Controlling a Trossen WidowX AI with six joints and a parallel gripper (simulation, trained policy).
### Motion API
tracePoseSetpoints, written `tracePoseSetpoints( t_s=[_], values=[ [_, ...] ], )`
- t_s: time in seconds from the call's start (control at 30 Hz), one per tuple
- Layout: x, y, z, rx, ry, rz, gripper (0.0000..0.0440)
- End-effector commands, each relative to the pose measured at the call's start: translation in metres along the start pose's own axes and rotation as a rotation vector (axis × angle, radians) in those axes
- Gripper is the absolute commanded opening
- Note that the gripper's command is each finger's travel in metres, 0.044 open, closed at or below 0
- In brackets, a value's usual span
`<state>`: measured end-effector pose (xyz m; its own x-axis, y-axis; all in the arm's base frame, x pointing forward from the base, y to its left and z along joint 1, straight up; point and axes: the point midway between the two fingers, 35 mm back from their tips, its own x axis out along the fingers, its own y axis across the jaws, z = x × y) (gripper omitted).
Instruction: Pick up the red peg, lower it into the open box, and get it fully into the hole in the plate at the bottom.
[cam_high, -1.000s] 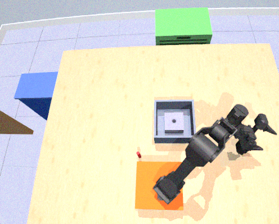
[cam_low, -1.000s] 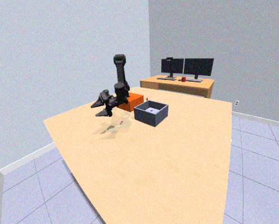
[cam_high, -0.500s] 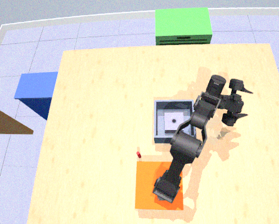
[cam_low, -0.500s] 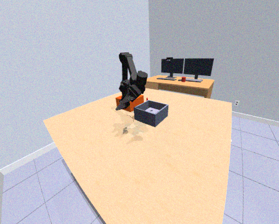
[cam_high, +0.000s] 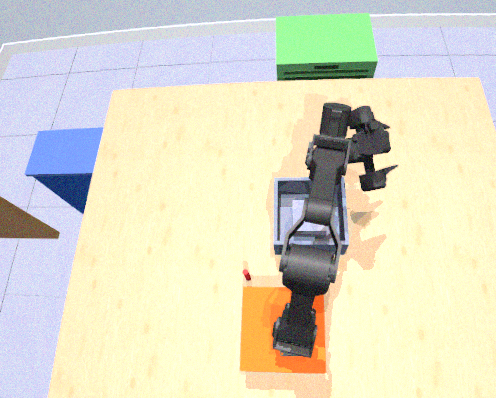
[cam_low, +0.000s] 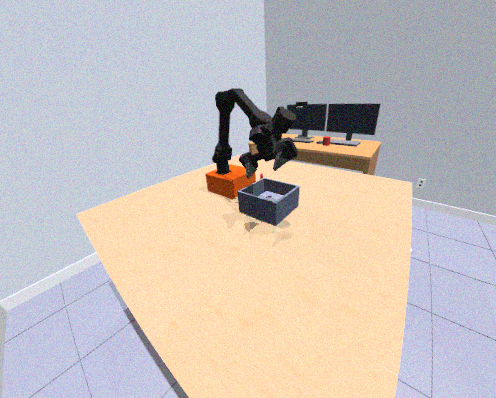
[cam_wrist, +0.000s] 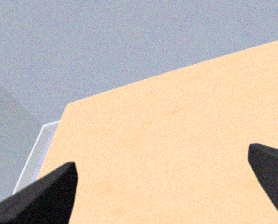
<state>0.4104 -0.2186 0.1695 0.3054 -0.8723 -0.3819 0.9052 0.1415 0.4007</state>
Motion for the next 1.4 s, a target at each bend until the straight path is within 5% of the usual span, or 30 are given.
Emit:
tracePoseSetpoints(
  t_s=[0.0,0.57,1.0,1.37],
  values=[
    [-0.021,0.013,-0.012,-0.079,0.065,0.036,0.0440],
    [-0.161,0.013,-0.094,-0.480,0.471,0.172,0.0440],
    [-0.270,-0.058,-0.132,-0.715,0.806,0.130,0.0440],
    [-0.323,-0.129,-0.141,-0.863,0.968,-0.014,0.0440]
  ],
)
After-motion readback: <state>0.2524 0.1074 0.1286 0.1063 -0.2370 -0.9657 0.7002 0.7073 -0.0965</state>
